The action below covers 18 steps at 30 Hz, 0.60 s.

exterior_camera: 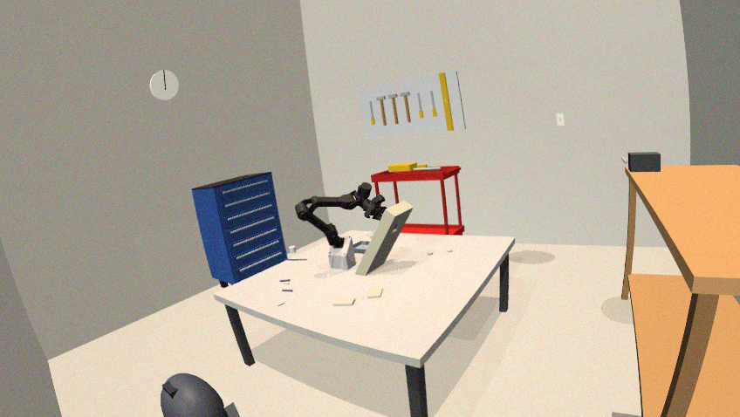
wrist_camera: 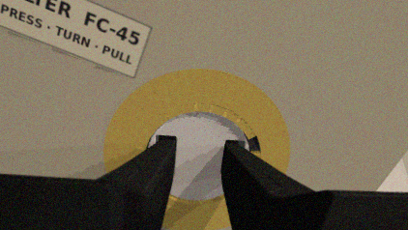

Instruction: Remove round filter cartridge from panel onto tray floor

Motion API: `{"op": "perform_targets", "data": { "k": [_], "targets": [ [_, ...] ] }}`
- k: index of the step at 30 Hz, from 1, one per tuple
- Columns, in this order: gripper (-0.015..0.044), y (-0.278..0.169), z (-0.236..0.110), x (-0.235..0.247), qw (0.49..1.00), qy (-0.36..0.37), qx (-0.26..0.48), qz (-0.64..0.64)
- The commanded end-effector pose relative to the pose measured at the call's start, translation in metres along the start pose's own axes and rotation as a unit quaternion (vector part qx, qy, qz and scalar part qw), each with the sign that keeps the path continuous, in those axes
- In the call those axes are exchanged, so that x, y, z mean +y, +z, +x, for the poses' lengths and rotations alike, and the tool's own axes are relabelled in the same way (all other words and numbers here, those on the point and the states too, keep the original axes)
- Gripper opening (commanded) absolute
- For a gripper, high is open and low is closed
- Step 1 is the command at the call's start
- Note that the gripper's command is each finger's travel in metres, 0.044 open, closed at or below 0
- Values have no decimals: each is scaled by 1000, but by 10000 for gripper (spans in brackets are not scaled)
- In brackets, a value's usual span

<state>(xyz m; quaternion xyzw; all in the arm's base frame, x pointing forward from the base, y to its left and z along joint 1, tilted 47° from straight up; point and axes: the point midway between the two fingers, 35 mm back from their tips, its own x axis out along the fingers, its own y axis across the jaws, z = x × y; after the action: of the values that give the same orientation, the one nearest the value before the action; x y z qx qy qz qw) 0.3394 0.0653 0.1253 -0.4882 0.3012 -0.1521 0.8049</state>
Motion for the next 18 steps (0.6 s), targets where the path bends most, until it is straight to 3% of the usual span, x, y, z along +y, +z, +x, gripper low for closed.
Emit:
{"op": "perform_targets", "data": {
  "k": [1, 13, 18],
  "targets": [
    [0, -2, 6, 0, 998, 4, 4, -65],
    [0, -2, 6, 0, 964, 5, 3, -267],
    [0, -2, 4, 1, 970, 6, 4, -241]
  ]
}}
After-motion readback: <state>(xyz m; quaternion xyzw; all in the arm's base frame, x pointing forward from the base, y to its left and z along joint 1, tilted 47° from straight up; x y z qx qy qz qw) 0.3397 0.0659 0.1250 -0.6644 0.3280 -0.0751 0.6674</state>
